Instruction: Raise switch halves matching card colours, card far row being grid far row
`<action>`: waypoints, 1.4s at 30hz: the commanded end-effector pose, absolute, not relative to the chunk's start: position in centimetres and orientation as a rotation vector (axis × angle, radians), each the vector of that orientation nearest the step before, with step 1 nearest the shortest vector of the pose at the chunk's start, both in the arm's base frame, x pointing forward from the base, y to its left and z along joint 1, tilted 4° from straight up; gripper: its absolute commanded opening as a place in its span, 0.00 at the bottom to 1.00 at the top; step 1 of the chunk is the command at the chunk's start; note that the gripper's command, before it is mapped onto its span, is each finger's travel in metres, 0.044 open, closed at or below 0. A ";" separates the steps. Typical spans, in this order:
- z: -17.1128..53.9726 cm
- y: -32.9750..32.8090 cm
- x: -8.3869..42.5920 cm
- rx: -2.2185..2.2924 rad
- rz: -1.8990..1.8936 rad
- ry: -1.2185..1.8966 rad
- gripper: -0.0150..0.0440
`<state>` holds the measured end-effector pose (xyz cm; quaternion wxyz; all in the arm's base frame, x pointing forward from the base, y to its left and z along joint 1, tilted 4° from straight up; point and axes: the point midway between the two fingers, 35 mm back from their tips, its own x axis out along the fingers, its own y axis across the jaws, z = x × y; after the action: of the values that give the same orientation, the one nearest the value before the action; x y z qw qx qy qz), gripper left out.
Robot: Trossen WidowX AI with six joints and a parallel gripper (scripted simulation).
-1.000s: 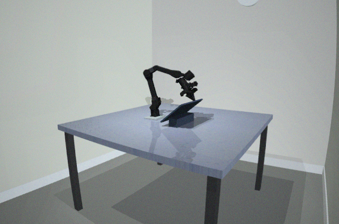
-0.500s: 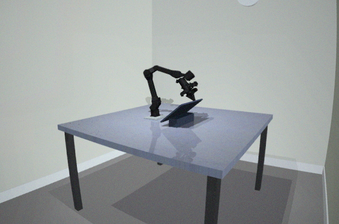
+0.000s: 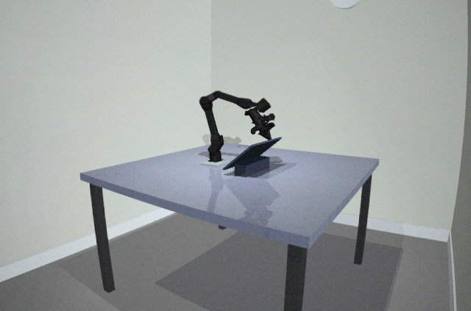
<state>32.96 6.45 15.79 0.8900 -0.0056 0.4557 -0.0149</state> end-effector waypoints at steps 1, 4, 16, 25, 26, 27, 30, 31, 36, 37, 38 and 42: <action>16.7 6.5 32.4 -0.012 -0.030 0.942 0.25; 20.0 6.7 29.7 -0.013 -0.025 0.927 0.25; 20.3 1.2 29.1 -0.017 -0.027 0.949 0.25; 20.1 -6.5 27.4 -0.024 -0.029 0.926 0.25; 20.1 -6.6 27.3 -0.024 -0.030 0.925 0.25; 20.1 -6.6 27.3 -0.024 -0.030 0.925 0.25; 19.2 -6.7 28.0 -0.025 -0.030 0.916 0.25; 18.1 -6.7 28.7 -0.025 -0.030 0.906 0.25; 17.2 -6.8 29.3 -0.025 -0.029 0.897 0.25; 17.2 -6.8 29.3 -0.025 -0.029 0.897 0.25; 17.2 -6.8 29.3 -0.025 -0.029 0.897 0.25; 16.4 -6.8 29.9 -0.025 -0.029 0.897 0.25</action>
<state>29.63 -6.87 17.35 0.9030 -0.0140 0.4291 -0.0172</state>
